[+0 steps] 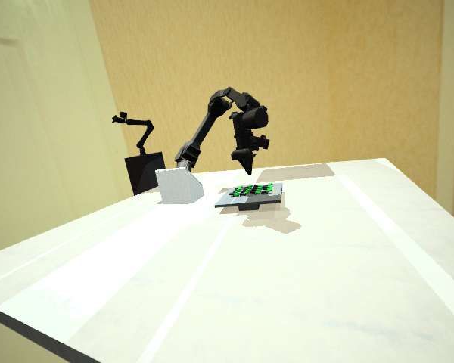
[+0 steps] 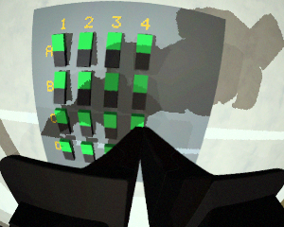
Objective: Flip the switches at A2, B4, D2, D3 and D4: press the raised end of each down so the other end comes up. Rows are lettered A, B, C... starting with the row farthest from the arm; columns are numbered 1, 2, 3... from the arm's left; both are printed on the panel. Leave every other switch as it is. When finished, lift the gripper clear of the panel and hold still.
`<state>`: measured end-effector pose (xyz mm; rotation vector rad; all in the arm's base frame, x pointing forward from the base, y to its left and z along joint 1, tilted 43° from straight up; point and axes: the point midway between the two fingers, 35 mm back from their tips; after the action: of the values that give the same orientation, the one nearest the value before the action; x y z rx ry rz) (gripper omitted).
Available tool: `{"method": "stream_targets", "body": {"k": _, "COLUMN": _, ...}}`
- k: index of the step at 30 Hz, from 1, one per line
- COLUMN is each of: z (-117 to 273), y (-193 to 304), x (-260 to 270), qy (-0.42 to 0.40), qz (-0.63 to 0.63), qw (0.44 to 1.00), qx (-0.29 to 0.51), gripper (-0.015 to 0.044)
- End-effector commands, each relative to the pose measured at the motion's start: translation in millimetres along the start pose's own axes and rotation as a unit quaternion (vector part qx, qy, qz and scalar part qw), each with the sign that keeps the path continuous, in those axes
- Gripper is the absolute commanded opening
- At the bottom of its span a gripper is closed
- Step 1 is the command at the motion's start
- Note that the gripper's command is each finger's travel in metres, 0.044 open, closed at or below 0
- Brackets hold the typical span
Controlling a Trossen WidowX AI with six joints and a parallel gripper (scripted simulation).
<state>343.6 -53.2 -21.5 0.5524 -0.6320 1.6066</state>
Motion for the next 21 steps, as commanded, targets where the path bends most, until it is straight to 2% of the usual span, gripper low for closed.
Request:
{"method": "stream_targets", "body": {"k": 1, "z": -9.4, "y": 1.0, "x": 0.3, "qy": 0.002, "qz": 0.011, "qw": 1.000, "qx": -0.001, "gripper": 0.0000}}
{"method": "stream_targets", "body": {"k": 4, "z": -34.7, "y": 2.0, "x": 0.6, "qy": 0.001, "qz": 0.011, "qw": 1.000, "qx": -0.010, "gripper": 0.0000}}
{"method": "stream_targets", "body": {"k": 21, "z": -53.2, "y": 2.2, "x": 0.8, "qy": 0.001, "qz": 0.011, "qw": 1.000, "qx": -0.011, "gripper": 0.0000}}
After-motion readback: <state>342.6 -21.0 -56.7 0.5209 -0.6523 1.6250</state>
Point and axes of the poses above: the point midway between the two fingers, 35 mm back from their tips, its own z axis back along the fingers, its own x axis across the jaws, y = z × x, and after that the axes turned 1 degree about -z, right-handed
